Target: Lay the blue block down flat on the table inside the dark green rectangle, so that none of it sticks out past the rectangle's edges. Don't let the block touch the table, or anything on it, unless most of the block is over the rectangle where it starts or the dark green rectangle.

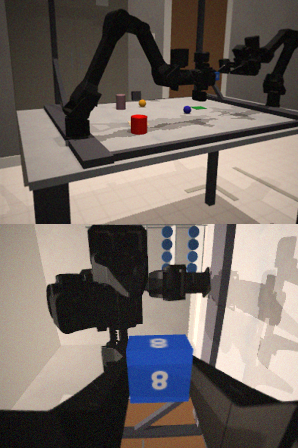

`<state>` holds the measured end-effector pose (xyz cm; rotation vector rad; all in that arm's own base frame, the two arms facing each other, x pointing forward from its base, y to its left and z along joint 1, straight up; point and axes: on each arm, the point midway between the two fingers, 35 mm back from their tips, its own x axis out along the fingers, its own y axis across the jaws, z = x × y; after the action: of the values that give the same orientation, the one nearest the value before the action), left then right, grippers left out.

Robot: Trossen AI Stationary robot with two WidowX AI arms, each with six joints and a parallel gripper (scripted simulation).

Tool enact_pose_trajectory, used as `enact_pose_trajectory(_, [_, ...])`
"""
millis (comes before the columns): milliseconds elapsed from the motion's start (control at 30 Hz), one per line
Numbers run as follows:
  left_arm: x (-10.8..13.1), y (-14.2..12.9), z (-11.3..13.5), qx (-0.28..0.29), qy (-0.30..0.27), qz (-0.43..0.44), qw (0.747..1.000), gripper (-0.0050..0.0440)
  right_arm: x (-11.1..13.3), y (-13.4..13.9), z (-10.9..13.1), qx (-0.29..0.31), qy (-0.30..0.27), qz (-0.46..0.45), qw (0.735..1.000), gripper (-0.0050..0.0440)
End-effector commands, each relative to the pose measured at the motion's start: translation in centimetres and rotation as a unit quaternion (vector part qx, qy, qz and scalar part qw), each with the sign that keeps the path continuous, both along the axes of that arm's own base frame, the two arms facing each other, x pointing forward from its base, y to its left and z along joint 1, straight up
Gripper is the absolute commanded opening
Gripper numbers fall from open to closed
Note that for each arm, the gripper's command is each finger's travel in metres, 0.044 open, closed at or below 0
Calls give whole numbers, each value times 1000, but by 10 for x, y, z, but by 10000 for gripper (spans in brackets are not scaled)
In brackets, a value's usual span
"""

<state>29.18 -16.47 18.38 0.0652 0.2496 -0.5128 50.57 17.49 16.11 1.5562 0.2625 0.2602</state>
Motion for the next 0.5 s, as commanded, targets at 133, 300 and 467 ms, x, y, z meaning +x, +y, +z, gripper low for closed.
enact_pose_trajectory(133, [7, -4, 11, -8, -12, 0, 1000, 300, 1, 0, 13, 4, -14, 1, 1000, -50])
enact_pose_trajectory(300, [14, -9, 9, -8, -12, 0, 1000, 300, 1, 0, 13, 4, -14, 1, 1000, -50])
enact_pose_trajectory(467, [22, -13, 6, -8, -13, 0, 1000, 300, 1, 0, 13, 4, -14, 1, 1000, -50])
